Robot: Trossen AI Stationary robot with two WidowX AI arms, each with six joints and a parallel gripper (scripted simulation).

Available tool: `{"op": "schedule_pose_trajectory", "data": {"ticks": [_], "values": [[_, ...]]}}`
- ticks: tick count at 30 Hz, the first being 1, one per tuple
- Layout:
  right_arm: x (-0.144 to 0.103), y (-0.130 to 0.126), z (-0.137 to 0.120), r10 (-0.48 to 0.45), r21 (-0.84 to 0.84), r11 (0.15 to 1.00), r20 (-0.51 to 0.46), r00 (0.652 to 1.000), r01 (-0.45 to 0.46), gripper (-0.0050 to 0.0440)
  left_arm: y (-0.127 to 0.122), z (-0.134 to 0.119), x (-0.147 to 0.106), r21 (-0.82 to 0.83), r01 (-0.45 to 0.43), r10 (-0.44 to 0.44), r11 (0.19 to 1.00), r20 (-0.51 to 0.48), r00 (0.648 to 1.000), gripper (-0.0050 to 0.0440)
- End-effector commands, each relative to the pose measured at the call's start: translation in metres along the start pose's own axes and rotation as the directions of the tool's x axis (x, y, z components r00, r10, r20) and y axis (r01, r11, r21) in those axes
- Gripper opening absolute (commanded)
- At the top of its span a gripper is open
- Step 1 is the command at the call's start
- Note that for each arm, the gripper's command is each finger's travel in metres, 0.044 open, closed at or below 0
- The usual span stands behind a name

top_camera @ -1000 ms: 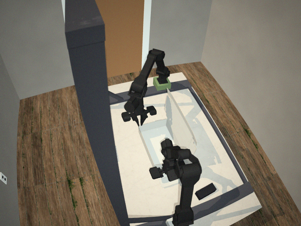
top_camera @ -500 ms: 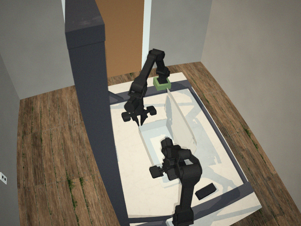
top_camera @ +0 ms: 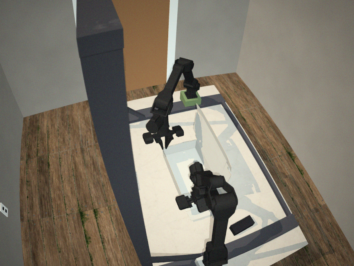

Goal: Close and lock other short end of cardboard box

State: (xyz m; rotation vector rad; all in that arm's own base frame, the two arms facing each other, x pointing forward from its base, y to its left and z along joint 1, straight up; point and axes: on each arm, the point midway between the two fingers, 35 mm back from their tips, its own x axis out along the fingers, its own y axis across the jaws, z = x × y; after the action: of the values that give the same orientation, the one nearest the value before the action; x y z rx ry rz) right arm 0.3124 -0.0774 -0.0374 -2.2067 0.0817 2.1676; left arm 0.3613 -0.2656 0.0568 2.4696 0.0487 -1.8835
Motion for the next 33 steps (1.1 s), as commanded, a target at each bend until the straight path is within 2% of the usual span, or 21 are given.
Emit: {"op": "schedule_pose_trajectory", "data": {"ticks": [1, 25, 33], "values": [[-0.007, 0.001, -0.006, 0.005, 0.0, 1.0, -0.028, 1.0, -0.005, 0.0252, 0.001, -0.002, 0.001, -0.001, -0.009, 0.009, 1.0, -0.011, 1.0, 0.0064], [-0.004, 0.001, -0.006, 0.005, 0.0, 1.0, -0.028, 1.0, -0.005, 0.0252, 0.001, 0.004, 0.034, 0.001, -0.009, 0.009, 1.0, -0.014, 1.0, 0.0064], [0.005, 0.001, -0.006, 0.005, 0.0, 1.0, -0.028, 1.0, -0.005, 0.0252, 0.001, 0.006, 0.04, 0.001, -0.009, 0.009, 1.0, -0.014, 1.0, 0.0064]]}}
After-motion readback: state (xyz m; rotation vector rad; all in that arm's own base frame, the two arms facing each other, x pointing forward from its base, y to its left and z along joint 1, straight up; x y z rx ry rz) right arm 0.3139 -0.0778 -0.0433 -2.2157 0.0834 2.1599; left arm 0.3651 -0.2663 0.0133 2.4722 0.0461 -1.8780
